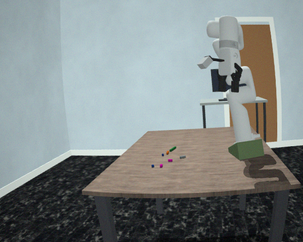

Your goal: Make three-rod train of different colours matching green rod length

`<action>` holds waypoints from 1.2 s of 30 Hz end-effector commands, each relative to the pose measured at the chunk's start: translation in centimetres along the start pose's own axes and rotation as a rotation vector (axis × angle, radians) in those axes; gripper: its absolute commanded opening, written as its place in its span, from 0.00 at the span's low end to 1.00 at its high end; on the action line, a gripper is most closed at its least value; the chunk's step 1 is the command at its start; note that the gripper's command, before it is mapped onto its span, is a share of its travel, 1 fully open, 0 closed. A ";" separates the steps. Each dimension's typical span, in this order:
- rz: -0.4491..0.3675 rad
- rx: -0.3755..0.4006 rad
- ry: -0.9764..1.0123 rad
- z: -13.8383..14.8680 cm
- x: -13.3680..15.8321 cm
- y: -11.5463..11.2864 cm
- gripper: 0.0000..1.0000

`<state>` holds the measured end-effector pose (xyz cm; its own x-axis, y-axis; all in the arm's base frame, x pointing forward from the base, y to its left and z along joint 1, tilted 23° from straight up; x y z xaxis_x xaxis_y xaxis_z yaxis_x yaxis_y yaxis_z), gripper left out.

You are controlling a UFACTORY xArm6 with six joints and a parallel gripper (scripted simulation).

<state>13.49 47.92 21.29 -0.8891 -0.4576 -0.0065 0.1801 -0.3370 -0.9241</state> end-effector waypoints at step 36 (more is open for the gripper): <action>-0.009 -0.002 -0.174 8.9 -7.3 5.0 1.00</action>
<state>21.47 43.92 20.30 -0.8344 -0.5489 0.0498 0.1740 -0.3481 -0.9212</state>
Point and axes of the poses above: the point where the finger pads meet when closed, its own y axis out along the fingers, its own z axis across the jaws, x = y × z, the point moved 7 cm from there along -y, back along the fingers, and after that the axes turned 6 degrees about -y, right-handed, at the moved point
